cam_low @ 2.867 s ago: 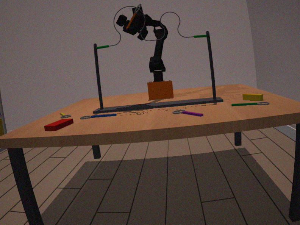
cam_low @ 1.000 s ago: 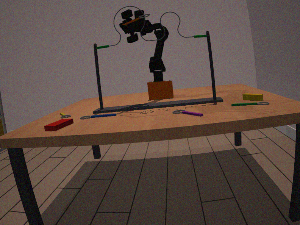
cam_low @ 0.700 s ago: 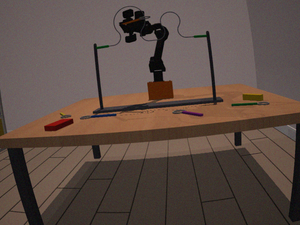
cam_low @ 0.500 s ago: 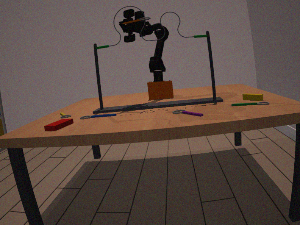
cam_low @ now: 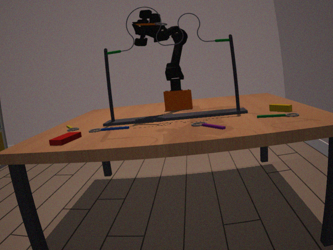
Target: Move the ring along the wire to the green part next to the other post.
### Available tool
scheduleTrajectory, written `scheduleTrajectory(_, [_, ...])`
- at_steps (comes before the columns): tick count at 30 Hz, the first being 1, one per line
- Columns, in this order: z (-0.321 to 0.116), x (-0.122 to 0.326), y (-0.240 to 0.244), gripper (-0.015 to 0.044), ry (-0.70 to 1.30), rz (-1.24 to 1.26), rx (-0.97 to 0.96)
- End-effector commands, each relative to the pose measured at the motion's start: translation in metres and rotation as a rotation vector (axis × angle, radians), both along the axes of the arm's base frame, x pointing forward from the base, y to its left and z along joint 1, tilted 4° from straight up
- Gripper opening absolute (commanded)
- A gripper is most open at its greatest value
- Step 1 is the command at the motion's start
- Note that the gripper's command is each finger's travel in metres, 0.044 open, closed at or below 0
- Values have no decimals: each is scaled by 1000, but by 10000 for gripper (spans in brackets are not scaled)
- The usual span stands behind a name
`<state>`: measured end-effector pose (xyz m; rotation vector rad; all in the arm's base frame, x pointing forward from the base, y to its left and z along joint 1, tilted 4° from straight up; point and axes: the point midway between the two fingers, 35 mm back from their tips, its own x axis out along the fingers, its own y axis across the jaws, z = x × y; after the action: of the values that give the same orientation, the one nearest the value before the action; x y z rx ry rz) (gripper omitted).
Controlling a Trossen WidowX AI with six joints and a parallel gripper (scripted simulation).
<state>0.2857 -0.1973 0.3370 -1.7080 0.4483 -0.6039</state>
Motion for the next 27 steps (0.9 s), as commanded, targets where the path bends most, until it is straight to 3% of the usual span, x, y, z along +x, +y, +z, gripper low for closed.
scheduleTrajectory(1, [2,0,1,-150,9,5,-56])
scheduleTrajectory(27, [9,1,2,-150,63,16,-324])
